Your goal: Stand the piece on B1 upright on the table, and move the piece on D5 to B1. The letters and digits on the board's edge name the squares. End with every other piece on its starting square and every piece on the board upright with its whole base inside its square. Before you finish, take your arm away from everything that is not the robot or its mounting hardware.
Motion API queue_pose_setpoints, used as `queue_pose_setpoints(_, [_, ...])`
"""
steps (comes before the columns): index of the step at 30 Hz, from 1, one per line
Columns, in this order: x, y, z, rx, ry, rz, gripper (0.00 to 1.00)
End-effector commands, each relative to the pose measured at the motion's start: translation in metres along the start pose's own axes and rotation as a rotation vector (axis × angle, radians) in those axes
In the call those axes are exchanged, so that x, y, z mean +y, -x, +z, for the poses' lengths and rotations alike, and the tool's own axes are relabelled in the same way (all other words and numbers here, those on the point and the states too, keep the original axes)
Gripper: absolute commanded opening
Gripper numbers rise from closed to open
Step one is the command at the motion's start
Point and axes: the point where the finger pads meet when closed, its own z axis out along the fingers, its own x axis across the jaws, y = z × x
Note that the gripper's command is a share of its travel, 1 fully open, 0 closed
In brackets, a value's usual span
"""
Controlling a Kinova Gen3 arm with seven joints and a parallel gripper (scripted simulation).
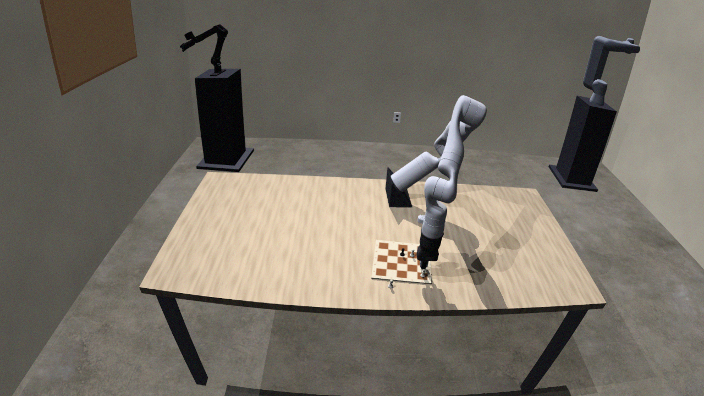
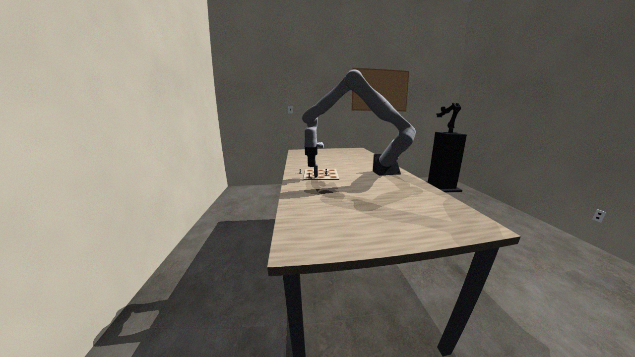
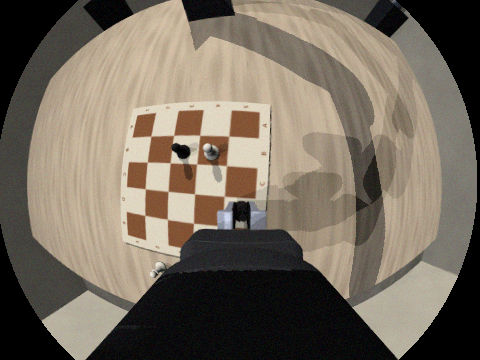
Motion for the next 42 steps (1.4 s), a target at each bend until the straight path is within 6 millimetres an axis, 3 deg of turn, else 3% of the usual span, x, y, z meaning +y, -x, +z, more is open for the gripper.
queue_pose_setpoints(1, [0.003,0.001,-0.01,-0.004,0.011,0.0,0.0])
queue_pose_setpoints(15, [0.002,0.001,-0.09,-0.004,0.011,0.0,0.0])
queue_pose_setpoints(29, [0.002,0.002,-0.095,-0.004,0.011,0.0,0.0])
queue_pose_setpoints(31, [-0.006,0.023,-0.096,-0.007,0.013,0.009,0.0])
queue_pose_setpoints(33, [-0.027,0.069,-0.098,-0.011,0.014,0.028,0.0])
queue_pose_setpoints(36, [-0.027,0.069,-0.098,-0.011,0.014,0.028,0.0])
queue_pose_setpoints(38, [-0.057,0.116,-0.097,-0.01,0.012,0.048,0.0])
queue_pose_setpoints(39, [-0.057,0.116,-0.097,-0.01,0.012,0.048,0.0])
queue_pose_setpoints(40, [-0.07,0.133,-0.096,-0.008,0.011,0.055,0.0])
queue_pose_setpoints(42, [-0.082,0.149,-0.095,-0.005,0.01,0.061,0.0])
